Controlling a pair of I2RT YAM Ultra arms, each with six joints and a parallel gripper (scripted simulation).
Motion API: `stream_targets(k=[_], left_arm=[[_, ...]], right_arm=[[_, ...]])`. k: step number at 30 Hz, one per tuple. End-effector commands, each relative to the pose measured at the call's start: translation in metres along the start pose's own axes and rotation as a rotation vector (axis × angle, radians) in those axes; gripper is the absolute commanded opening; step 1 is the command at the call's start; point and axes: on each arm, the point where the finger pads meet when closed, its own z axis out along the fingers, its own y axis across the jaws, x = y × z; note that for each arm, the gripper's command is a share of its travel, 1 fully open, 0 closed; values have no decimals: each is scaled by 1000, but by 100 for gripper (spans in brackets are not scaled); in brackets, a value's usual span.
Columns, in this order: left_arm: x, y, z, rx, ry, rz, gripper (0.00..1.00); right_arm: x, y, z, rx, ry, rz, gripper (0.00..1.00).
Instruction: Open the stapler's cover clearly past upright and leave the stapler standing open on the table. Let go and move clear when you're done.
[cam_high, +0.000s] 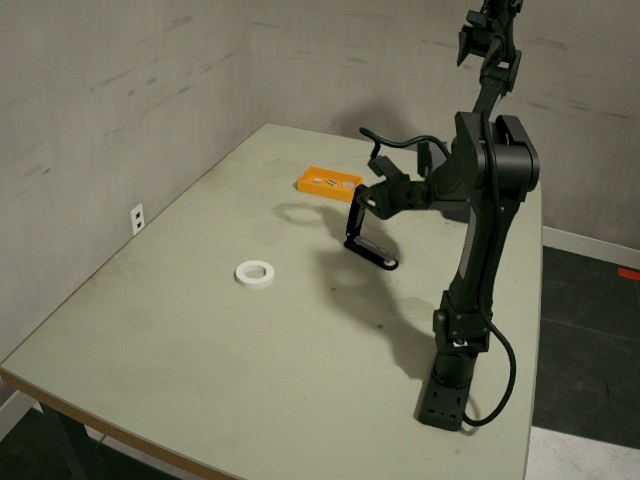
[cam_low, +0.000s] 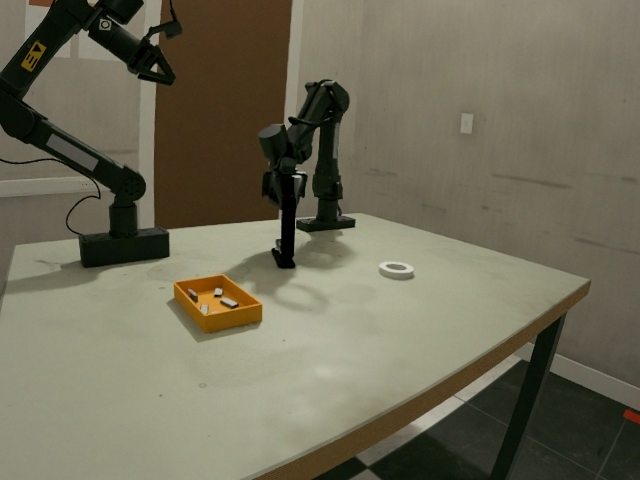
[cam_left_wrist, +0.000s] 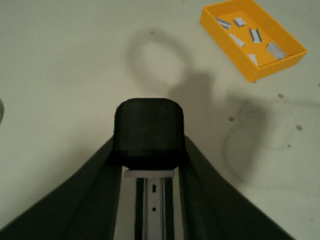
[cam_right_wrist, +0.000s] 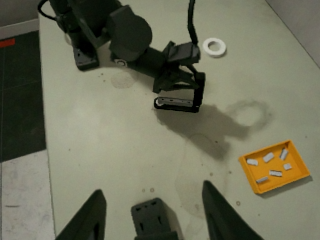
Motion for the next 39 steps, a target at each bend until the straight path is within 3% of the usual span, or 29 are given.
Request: stream_targets(k=[1,39], left_arm=[[-9,-1,2,9,65,-20,21],[-21,0,43,17,507,-10,21]], right_arm=[[-3,0,-3,-2,-9,1,57],[-3,0,-3,-2,-9,1,57]])
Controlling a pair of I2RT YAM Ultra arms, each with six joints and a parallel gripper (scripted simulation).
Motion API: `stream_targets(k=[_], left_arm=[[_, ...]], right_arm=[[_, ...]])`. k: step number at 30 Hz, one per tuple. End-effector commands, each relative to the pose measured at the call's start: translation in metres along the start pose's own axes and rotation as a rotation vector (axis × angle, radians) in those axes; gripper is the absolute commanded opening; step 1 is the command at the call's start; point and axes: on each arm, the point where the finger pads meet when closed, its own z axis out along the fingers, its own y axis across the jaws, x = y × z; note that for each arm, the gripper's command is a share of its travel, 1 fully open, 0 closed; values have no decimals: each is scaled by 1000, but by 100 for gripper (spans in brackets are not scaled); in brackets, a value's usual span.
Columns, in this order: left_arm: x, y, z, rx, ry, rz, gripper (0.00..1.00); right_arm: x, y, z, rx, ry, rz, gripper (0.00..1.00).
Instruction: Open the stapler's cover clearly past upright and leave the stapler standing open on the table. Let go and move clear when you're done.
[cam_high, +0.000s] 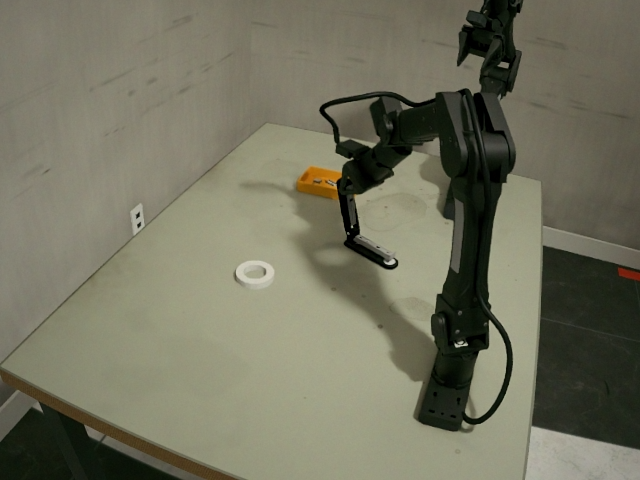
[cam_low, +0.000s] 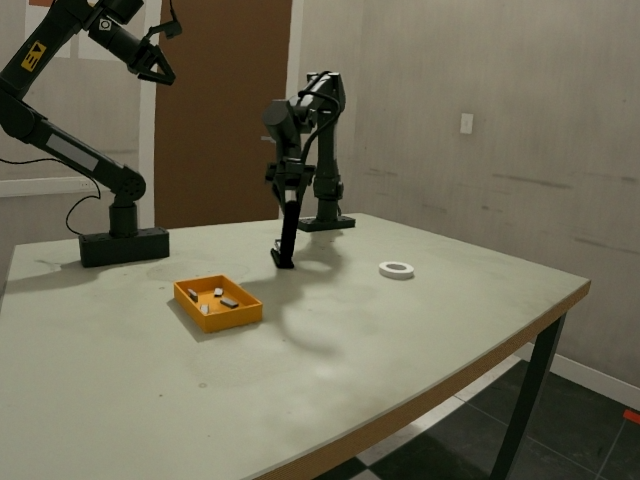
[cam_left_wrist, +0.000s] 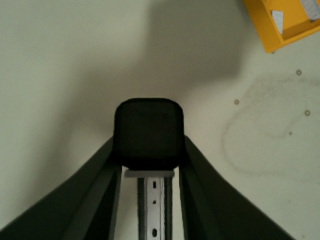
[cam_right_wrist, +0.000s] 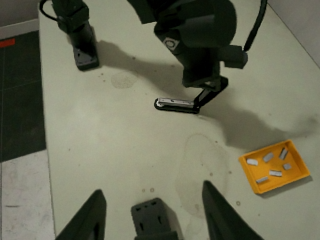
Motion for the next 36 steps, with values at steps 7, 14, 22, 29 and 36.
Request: stream_targets(k=[7,14,22,29,36], left_arm=[[-2,0,0,5,58,0,21],[-2,0,0,5,58,0,33],[-13,2,-13,13,24,-6,48],[-22,2,-23,24,-3,-9,48],[-21,-1,-36,22,-8,-14,48]], right_arm=[[-3,0,-3,-2,-9,1,57],[-3,0,-3,-2,-9,1,57],[-3,0,-3,-2,-9,1,57],[-3,0,-3,-2,-9,1,57],[-3,0,-3,-2,-9,1,57]])
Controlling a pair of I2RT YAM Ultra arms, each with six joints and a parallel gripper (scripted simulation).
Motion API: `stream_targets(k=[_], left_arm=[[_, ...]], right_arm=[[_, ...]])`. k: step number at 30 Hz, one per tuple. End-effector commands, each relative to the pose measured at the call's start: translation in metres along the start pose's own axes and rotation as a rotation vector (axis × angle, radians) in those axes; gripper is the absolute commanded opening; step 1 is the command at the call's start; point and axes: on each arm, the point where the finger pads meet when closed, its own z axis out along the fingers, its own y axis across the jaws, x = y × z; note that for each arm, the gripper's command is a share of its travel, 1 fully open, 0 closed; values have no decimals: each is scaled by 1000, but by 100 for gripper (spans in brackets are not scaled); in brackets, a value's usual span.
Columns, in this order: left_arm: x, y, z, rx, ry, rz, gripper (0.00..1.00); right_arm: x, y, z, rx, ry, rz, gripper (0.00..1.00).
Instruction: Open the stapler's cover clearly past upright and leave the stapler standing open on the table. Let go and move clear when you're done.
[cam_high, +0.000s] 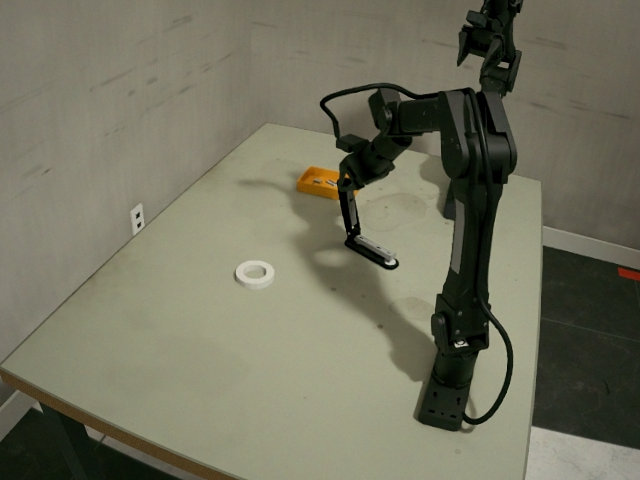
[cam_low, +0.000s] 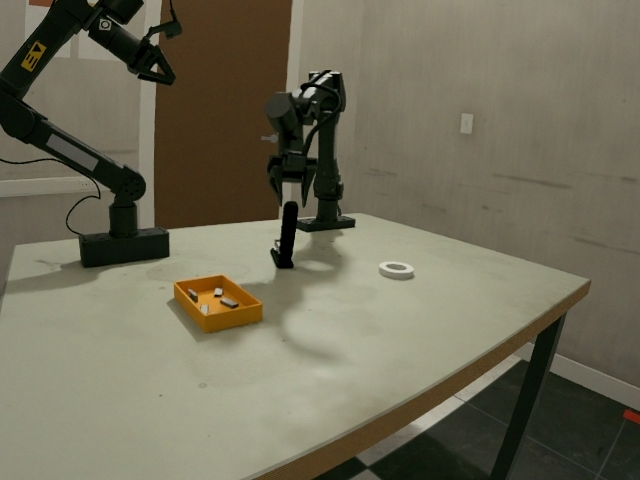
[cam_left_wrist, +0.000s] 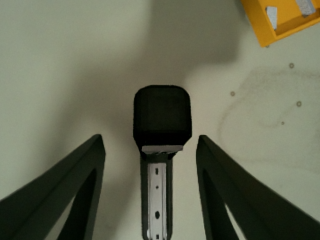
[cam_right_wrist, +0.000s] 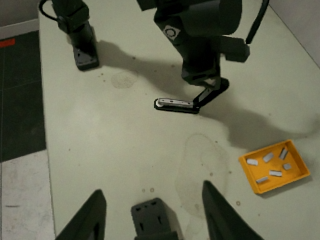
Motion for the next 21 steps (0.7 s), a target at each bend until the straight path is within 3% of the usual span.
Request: stream_targets(k=[1,4,12,21], left_arm=[[-15,-4,-23,13,-41,-14,48],[-13,-7,-22,9,-33,-11,48],[-13,-9,-77,15,-39,-15,48],[2,-1,-55,-11,15,-3,48]], right_arm=[[-3,0,-3,-2,-9,1,57],[-3,0,-3,-2,-9,1,57],[-3,0,-3,-2,-9,1,57],[-3,0,-3,-2,-9,1,57]])
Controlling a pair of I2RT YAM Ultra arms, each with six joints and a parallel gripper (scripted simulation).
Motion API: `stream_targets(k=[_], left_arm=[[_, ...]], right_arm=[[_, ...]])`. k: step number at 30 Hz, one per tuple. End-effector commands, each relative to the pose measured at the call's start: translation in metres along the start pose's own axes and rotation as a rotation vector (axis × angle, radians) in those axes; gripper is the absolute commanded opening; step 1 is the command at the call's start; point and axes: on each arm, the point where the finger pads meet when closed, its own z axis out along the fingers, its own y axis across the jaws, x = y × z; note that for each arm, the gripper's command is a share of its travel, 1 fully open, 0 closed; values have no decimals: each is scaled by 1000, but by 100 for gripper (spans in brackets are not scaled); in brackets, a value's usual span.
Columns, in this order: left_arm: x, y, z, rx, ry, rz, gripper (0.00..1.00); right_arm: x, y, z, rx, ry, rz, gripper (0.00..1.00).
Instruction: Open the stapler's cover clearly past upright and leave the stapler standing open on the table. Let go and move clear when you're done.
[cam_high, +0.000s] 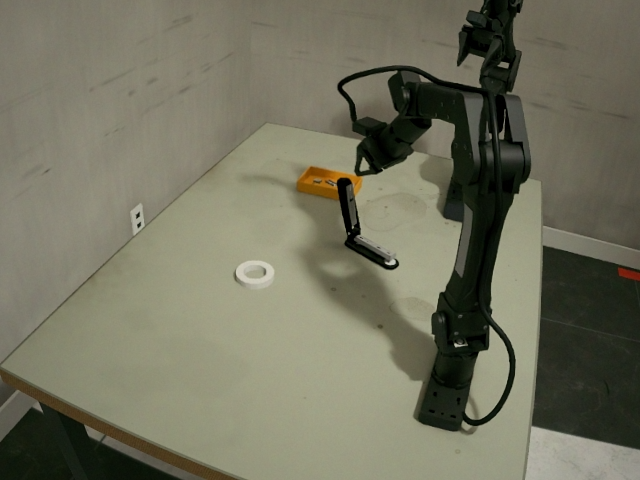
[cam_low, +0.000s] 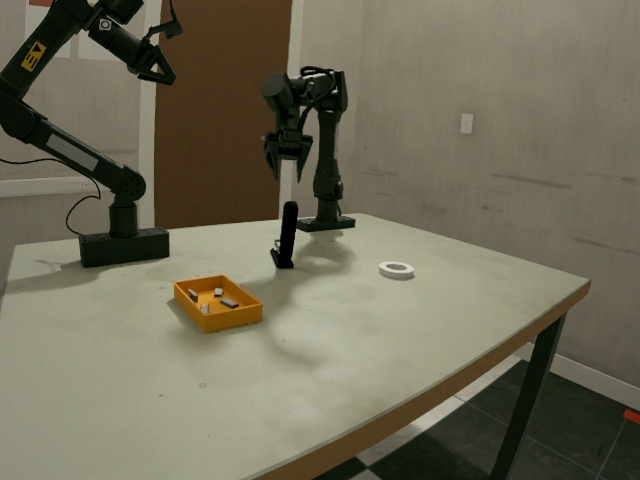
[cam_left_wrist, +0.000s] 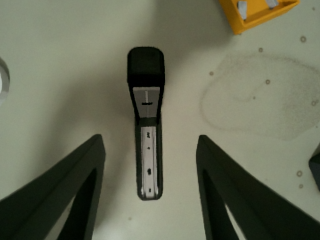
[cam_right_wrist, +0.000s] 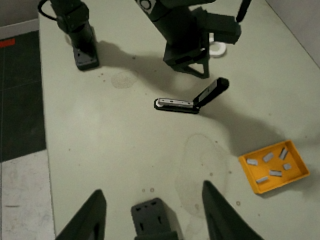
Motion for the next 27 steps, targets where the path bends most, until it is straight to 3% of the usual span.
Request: stream_targets(k=[1,5,6,19,27], left_arm=[[2,8,4,-30,17,-6,48],[-4,-2,-1,40,-26,56,94],[-4,-5,-1,62,-36,85,100],[46,2,-3,241,-64,382,100],[67,15,0,257,-42,430,100]], right_arm=[[-3,0,-3,-2,-9,1,57],[-3,0,-3,-2,-9,1,57],[-3,0,-3,-2,-9,1,57],[-3,0,-3,-2,-9,1,57],[-3,0,-3,-2,-9,1,57]])
